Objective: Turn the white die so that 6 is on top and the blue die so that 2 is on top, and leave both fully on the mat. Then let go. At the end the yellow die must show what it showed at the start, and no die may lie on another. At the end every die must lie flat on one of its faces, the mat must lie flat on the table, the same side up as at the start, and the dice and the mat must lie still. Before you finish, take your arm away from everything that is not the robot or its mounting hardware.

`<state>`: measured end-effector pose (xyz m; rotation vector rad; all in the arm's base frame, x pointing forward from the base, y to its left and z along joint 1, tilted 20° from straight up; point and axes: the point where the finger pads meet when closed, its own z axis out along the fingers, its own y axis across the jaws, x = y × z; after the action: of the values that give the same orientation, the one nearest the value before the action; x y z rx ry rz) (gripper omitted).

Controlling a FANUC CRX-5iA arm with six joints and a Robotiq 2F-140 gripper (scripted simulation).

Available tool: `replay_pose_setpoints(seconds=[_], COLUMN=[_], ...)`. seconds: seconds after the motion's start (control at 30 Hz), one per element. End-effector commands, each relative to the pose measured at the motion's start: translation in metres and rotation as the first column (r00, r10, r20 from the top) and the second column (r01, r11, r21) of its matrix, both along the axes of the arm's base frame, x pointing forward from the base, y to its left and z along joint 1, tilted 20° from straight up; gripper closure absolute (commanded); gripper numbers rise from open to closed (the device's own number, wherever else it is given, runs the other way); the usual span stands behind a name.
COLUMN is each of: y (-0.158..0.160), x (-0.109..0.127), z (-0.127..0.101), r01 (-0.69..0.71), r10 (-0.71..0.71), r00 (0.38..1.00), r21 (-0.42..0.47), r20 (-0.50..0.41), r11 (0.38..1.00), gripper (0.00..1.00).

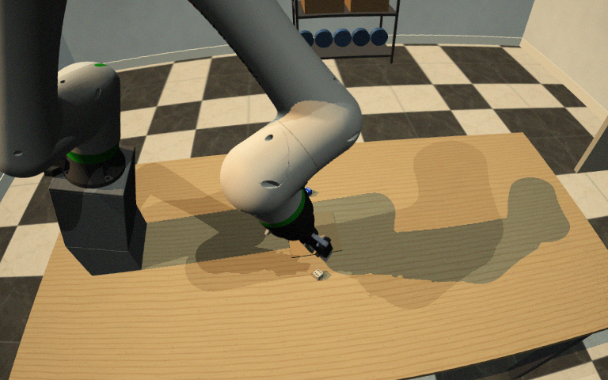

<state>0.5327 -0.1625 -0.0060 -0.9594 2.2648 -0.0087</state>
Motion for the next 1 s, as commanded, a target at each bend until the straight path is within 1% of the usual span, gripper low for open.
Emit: replay_pose_setpoints(seconds=[0.0, 0.03, 0.13, 0.3, 0.47, 0.6, 0.63, 0.97], y=[0.005, 0.006, 0.006, 0.012, 0.013, 0.014, 0.014, 0.014], x=[-0.002, -0.001, 0.0, 0.004, 0.006, 0.007, 0.007, 0.007], z=[0.0, 0.002, 0.002, 0.009, 0.013, 0.014, 0.014, 0.014], r01=[0.031, 0.035, 0.036, 0.048, 0.055, 0.056, 0.056, 0.056], r10=[-0.042, -0.05, -0.052, -0.091, -0.113, -0.117, -0.117, -0.117], r00=[0.989, 0.986, 0.985, 0.966, 0.956, 0.955, 0.955, 0.955], r21=[-0.08, -0.096, -0.1, -0.179, -0.215, -0.222, -0.222, -0.222], r20=[-0.143, -0.159, -0.162, -0.242, -0.269, -0.273, -0.273, -0.273], r11=[0.996, 0.995, 0.994, 0.983, 0.975, 0.974, 0.974, 0.974], gripper=[0.79, 0.79, 0.79, 0.79, 0.79, 0.79, 0.0, 0.0])
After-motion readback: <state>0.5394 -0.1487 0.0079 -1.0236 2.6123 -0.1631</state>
